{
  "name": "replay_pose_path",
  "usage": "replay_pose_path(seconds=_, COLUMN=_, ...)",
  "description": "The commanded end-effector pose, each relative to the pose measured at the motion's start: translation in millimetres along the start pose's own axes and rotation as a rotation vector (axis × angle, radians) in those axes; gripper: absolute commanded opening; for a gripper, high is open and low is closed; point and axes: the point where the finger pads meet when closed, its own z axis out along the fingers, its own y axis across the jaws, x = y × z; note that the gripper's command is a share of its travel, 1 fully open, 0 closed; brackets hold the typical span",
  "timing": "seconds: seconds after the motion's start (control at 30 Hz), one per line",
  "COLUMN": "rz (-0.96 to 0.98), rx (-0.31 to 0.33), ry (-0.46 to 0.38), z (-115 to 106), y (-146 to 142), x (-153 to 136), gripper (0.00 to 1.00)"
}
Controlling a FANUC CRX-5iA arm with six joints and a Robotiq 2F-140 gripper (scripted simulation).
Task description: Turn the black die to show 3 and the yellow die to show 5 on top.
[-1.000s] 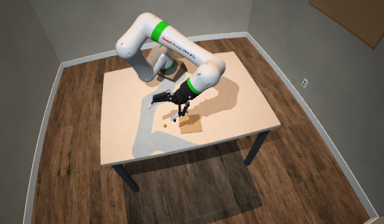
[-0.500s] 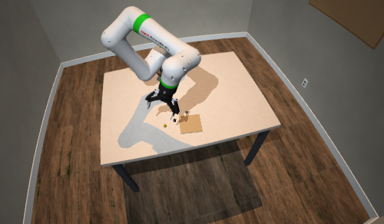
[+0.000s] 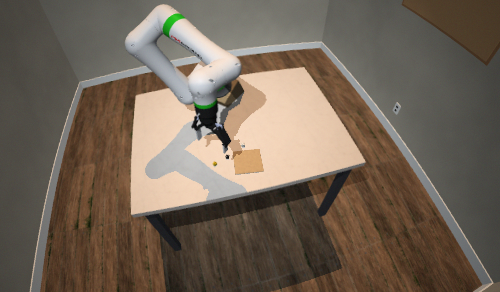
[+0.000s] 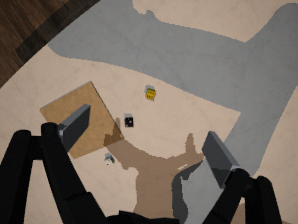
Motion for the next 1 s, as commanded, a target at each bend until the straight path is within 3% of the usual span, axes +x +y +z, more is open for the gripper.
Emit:
replay_pose_path(seconds=0.0, rz=0.001, rx=0.002, ry=0.001, z=-0.3, y=0.0, x=0.1, gripper=1.00)
replay_pose_path(seconds=0.43, rz=0.001, rx=0.001, ry=0.001, z=6.4, y=-0.1, x=0.1, gripper=1.00)
replay_pose_path(seconds=0.8, rz=0.001, rx=0.001, ry=0.001, z=78.5, y=-0.3, x=0.5, gripper=1.00)
replay_pose_path(seconds=0.97, rz=0.001, rx=0.001, ry=0.001, z=92.7, y=-0.4, x=0.5, gripper=1.00)
